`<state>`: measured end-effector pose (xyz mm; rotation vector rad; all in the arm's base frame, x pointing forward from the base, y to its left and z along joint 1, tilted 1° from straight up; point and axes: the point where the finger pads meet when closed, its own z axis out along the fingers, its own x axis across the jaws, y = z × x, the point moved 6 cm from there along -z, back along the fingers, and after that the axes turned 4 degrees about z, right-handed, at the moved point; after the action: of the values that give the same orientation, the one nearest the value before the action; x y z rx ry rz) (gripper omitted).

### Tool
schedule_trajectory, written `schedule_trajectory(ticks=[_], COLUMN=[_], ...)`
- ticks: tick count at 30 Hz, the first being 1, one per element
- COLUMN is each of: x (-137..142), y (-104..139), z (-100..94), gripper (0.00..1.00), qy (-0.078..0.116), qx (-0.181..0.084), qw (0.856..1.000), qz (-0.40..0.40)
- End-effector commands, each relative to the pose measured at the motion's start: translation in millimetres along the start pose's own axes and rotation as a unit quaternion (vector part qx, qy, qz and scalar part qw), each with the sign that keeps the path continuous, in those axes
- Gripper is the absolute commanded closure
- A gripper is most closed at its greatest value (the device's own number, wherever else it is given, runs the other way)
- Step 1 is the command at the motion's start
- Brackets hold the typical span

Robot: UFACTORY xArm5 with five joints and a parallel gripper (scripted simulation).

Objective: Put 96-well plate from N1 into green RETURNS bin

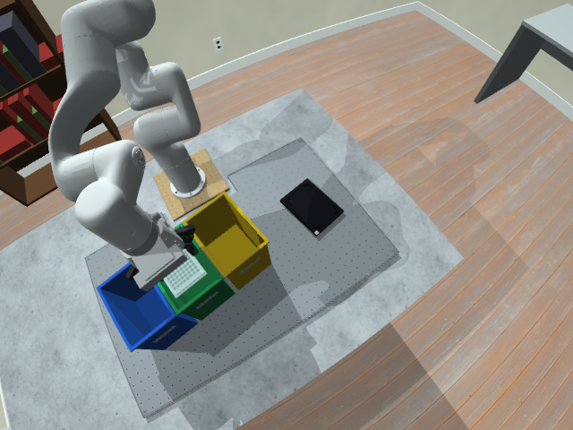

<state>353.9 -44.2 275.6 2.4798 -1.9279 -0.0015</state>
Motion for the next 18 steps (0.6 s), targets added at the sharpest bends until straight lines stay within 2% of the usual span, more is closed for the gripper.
schedule_trajectory(ticks=[1,3,4,18], x=[0.3,0.3,0.3,0.3], y=[-0.7,-0.7,-0.7,-0.7], z=[-0.8,-0.6,0.0,0.0], gripper=[1.0,1.0,0.0,0.0], qy=[0.001,0.001,0.001,0.001], qx=[0.002,0.002,0.002,0.002], qw=[1.0,1.0,1.0,1.0], qz=[0.0,0.0,0.0,0.0])
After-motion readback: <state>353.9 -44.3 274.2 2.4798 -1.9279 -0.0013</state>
